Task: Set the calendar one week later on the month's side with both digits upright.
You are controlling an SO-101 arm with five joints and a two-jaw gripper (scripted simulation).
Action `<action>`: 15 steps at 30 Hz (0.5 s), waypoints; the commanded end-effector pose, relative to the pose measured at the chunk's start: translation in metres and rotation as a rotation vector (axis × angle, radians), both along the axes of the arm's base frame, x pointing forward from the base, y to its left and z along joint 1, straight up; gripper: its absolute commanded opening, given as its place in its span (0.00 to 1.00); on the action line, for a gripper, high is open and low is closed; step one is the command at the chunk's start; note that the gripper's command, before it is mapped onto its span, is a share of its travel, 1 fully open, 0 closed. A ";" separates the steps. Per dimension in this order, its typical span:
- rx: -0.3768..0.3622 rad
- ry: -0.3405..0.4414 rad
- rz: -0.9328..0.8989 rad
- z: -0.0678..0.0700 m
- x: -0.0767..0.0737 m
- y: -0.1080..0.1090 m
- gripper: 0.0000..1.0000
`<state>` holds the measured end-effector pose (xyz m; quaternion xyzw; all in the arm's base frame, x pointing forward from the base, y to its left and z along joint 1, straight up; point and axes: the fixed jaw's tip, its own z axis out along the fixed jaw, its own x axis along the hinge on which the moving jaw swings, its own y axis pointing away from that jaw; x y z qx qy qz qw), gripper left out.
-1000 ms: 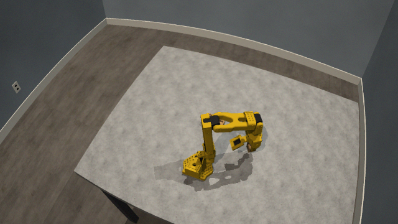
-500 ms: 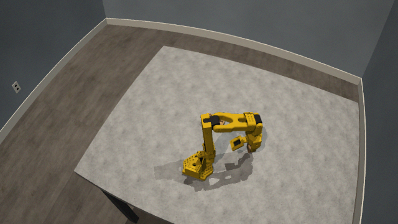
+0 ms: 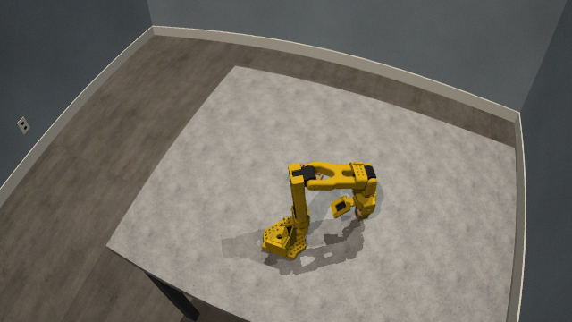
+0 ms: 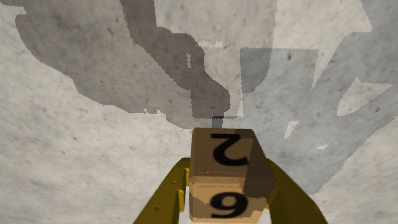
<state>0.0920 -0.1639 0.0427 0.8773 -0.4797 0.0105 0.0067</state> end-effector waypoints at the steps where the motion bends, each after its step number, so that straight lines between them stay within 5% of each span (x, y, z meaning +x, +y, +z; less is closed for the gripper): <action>1: -0.015 -0.011 0.001 0.001 0.000 -0.003 0.00; 15: -0.015 -0.011 0.001 -0.004 0.000 -0.003 0.00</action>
